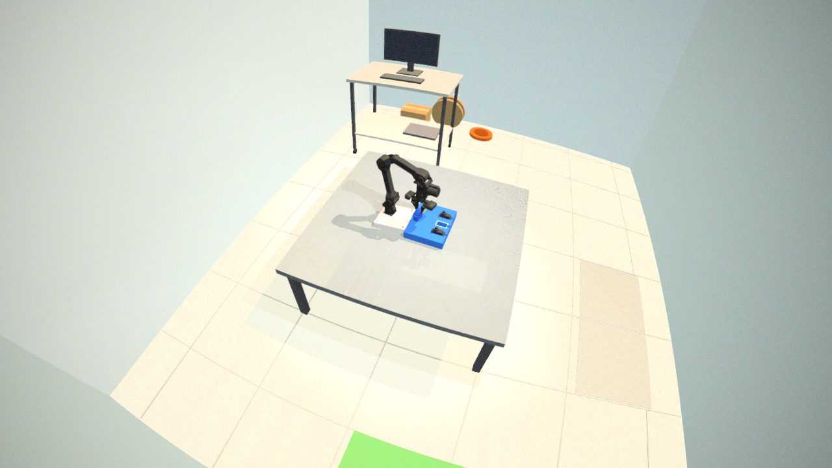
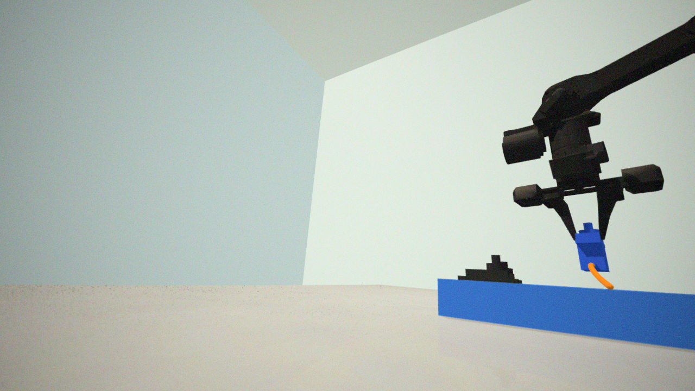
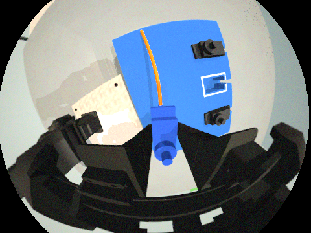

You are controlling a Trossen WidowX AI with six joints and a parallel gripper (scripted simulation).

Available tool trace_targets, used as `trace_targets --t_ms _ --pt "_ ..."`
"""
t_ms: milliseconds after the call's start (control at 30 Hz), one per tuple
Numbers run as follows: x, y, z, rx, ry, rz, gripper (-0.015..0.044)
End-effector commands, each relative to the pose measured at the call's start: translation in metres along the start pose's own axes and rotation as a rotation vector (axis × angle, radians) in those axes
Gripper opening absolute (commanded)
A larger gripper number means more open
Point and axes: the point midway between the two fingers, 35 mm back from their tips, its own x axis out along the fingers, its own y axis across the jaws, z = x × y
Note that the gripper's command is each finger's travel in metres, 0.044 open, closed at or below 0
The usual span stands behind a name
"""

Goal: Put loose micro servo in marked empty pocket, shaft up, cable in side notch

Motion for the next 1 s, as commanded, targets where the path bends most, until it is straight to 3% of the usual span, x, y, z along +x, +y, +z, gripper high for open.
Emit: trace_targets --t_ms 0,567,967 --pt "-0.003 0.0 0.0 -0.003 0.002 -0.007 0.0" --pt "-0.004 -0.041 0.014 -0.003 0.001 -0.01 0.0" --pt "-0.004 -0.038 0.032 0.003 0.0 -0.01 0.0"
